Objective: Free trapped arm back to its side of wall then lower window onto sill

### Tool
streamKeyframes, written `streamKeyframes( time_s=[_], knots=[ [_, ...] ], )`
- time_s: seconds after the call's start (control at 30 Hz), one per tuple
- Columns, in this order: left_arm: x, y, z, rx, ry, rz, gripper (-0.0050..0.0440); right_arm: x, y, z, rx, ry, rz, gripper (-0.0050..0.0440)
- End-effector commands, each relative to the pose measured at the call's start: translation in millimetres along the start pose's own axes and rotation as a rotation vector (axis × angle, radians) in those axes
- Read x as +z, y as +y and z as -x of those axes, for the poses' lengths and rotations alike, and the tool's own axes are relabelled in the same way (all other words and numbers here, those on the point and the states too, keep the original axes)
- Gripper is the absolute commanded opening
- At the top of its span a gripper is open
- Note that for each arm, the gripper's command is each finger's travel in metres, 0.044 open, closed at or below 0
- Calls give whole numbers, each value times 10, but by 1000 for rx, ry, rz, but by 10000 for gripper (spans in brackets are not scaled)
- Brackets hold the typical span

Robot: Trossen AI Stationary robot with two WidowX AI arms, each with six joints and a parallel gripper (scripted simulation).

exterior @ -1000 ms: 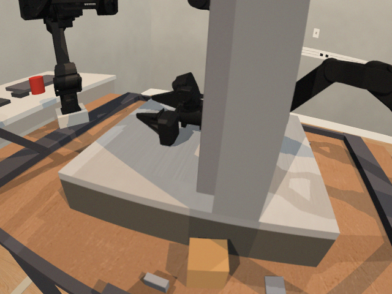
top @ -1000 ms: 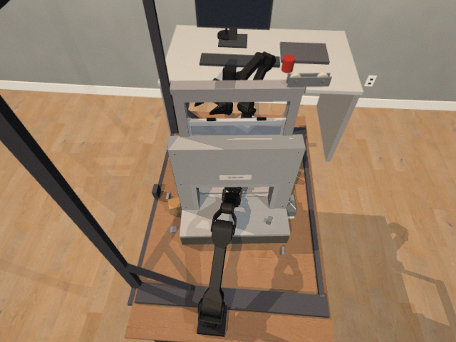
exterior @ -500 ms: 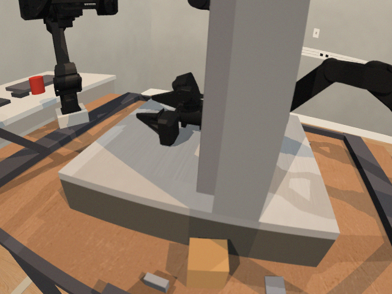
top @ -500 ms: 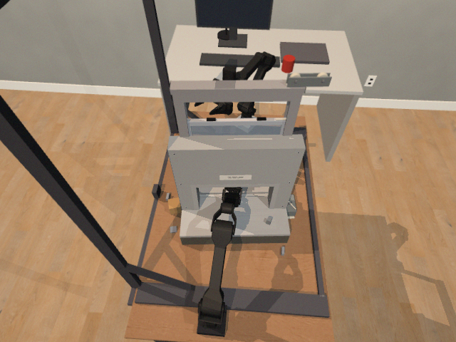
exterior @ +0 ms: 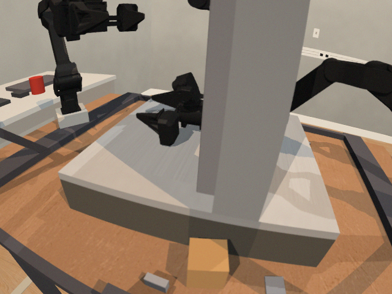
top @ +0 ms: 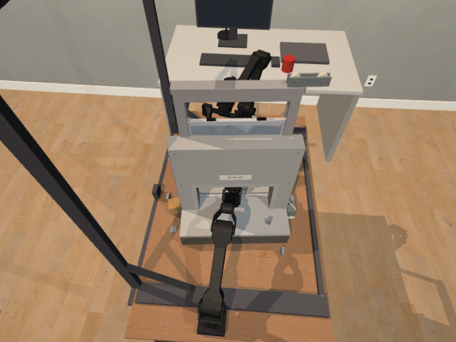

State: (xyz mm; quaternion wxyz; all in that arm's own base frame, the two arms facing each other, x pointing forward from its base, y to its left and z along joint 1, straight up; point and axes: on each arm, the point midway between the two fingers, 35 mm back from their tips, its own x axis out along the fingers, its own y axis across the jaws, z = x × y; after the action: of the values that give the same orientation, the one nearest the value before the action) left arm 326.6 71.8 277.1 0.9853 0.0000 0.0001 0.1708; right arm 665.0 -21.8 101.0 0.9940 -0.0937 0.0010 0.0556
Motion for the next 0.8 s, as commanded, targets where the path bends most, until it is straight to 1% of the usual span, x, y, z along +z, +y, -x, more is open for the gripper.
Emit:
streamKeyframes(
  time_s=[0.0, 0.1, 0.17, 0.23, 0.27, 0.3, 0.33, 0.37, 0.4, 0.67, 0.77],
  knots=[
    [-166, 406, -149, 198, -10, 3, 400, 350, -66, -6, -9, -54, 29, 400],
    [-312, 689, -165, 332, -4, 1, 400, 350, -66, -6, -9, -54, 29, 400],
    [-312, 689, -165, 332, -4, 1, 400, 350, -66, -6, -9, -54, 29, 400],
    [-277, 779, -158, 377, -27, 8, 400, 350, -66, -6, -9, -54, 29, 400],
    [-317, 800, -150, 386, -20, 6, 400, 350, -66, -6, -9, -54, 29, 400],
    [-347, 812, -149, 390, -13, 4, 400, 350, -66, -6, -9, -54, 29, 400],
    [-324, 788, -151, 379, -18, 5, 400, 350, -66, -6, -9, -54, 29, 400],
    [-173, 732, -175, 353, -48, 14, 400, 350, -66, -6, -9, -54, 29, 400],
    [-250, 730, -222, 342, -22, 6, 400, 350, -66, -6, -9, -54, 29, 400],
    [-248, 798, -411, 342, -23, 6, 400, 350, -66, -6, -9, -54, 29, 400],
    [-240, 805, -428, 342, -24, 6, 400, 350, -66, -6, -9, -54, 29, 400]
  ],
)
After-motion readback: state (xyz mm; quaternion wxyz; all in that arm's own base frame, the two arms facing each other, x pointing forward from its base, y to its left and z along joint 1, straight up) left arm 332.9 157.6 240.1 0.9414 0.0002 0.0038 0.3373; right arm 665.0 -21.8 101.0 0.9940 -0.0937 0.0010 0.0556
